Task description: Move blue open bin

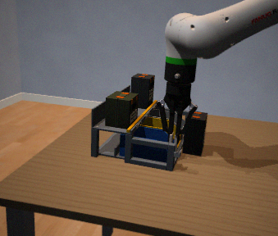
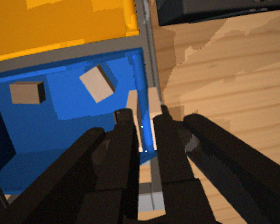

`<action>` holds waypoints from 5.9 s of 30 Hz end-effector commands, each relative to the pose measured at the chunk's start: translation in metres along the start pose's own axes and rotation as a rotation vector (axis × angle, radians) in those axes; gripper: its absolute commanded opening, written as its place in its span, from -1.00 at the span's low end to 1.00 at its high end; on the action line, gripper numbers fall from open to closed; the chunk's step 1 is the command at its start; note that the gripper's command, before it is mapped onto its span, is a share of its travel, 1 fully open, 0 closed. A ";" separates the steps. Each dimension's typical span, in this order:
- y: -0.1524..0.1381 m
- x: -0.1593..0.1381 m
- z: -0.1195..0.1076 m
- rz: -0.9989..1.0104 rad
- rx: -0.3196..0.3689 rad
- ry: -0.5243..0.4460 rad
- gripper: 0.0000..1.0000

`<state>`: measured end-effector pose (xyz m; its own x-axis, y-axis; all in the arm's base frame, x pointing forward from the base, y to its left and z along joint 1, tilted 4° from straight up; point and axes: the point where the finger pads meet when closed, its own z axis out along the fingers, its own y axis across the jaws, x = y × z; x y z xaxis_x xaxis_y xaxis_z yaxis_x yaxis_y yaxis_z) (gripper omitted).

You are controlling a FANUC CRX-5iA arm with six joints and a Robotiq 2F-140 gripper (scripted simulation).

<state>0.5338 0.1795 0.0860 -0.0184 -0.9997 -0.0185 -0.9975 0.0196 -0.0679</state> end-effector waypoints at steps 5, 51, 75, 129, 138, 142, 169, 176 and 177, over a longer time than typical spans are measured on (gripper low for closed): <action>0.000 0.000 0.000 0.000 0.000 0.000 -1.00; 0.000 0.000 -0.022 0.000 0.000 0.000 -1.00; 0.000 0.000 -0.019 0.000 0.000 0.000 -1.00; 0.072 0.000 -0.017 0.000 0.000 0.000 -1.00; 0.090 0.000 -0.017 0.000 0.000 0.000 -1.00; 0.090 0.000 -0.017 0.000 0.000 0.000 -1.00; 0.150 0.000 -0.017 0.000 0.000 0.000 -1.00; 0.150 0.000 -0.017 0.000 0.000 0.000 -1.00; 0.150 0.000 -0.017 0.000 0.000 0.000 -1.00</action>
<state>0.3832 0.1821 0.0929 -0.0185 -0.9997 -0.0184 -0.9975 0.0197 -0.0678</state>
